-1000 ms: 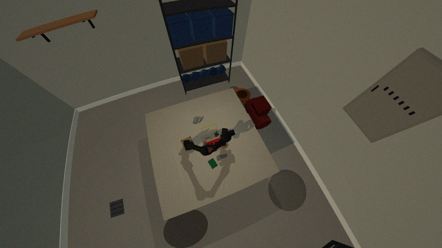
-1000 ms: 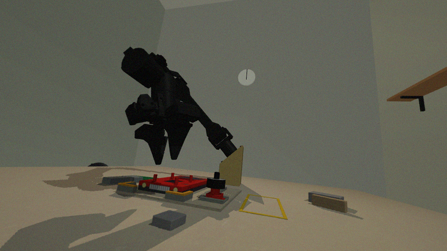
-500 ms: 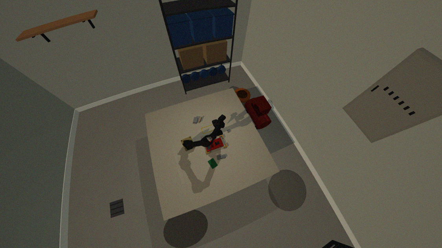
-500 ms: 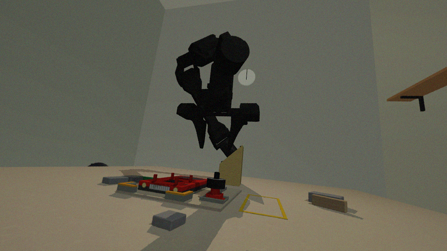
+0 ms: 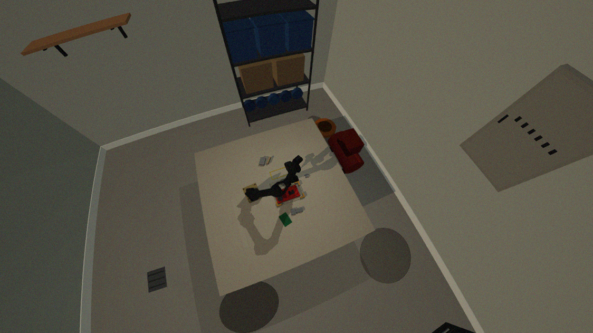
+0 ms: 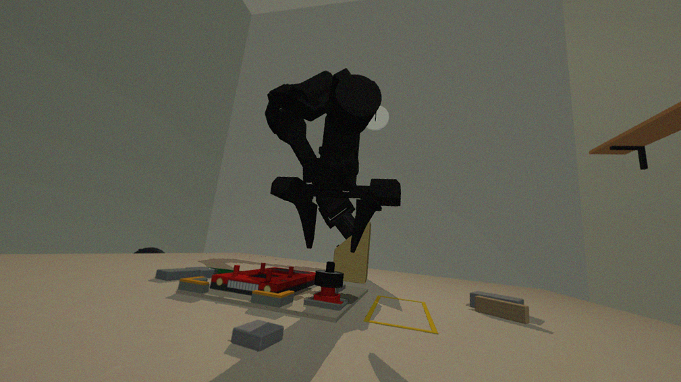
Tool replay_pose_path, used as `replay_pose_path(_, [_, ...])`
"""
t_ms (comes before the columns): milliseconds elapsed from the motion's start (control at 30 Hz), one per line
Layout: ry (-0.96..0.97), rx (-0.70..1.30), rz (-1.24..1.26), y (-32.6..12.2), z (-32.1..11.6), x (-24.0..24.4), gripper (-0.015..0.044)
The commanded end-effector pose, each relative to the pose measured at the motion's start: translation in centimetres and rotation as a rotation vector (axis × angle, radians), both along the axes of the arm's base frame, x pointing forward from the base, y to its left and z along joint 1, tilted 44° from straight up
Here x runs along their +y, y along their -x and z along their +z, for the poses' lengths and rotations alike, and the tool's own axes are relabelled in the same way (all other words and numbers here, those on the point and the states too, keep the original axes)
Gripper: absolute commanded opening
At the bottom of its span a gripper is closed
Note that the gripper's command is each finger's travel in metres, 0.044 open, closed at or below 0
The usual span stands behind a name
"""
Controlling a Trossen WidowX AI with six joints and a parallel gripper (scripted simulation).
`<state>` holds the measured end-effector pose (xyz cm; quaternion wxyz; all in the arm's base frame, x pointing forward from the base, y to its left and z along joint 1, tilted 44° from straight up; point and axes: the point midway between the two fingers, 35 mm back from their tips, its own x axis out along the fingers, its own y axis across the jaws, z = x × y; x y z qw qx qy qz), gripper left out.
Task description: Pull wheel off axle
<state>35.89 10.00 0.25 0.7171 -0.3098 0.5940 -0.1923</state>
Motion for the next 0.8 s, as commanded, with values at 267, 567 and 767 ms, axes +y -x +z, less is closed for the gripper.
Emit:
replay_pose_path(267, [0.013, 0.018, -0.012, -0.19, -2.81, -2.70, 0.0274])
replay_pose_path(567, [0.013, 0.018, -0.012, -0.19, -2.81, -2.70, 0.0155])
replay_pose_path(767, [0.013, 0.018, -0.012, -0.19, -2.78, -2.66, 0.0037])
